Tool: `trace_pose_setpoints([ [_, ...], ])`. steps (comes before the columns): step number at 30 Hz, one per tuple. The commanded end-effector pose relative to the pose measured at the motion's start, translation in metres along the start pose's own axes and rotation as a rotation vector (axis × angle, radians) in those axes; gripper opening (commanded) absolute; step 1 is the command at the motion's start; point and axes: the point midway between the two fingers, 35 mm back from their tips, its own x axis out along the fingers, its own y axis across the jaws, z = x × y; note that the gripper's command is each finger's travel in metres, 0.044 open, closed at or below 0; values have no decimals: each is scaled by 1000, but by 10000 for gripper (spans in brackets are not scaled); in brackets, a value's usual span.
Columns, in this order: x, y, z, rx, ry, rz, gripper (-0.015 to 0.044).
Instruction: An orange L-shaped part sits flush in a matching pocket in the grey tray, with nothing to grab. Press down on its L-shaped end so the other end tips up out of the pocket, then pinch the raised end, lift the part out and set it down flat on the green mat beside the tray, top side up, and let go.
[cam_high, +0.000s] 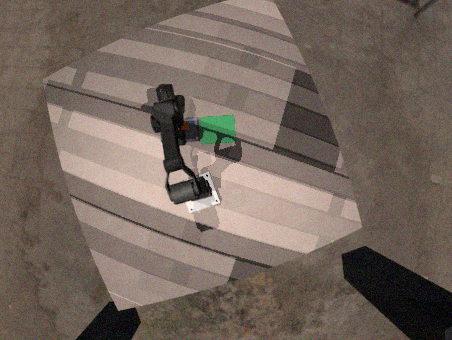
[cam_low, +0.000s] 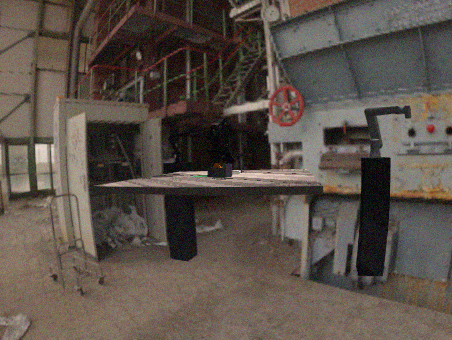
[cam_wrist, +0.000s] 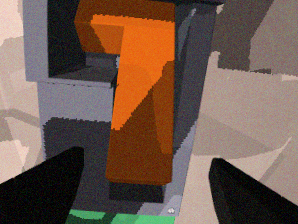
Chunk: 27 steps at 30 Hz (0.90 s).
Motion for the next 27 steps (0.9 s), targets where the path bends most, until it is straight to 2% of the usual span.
trace_pose_setpoints([
  [1,9,1,-1,-4,6,8,280],
  [18,30,2,-1,-4,6,8,280],
  [23,27,2,0,-2,1,3,149],
  [27,27,2,0,-2,1,3,122],
])
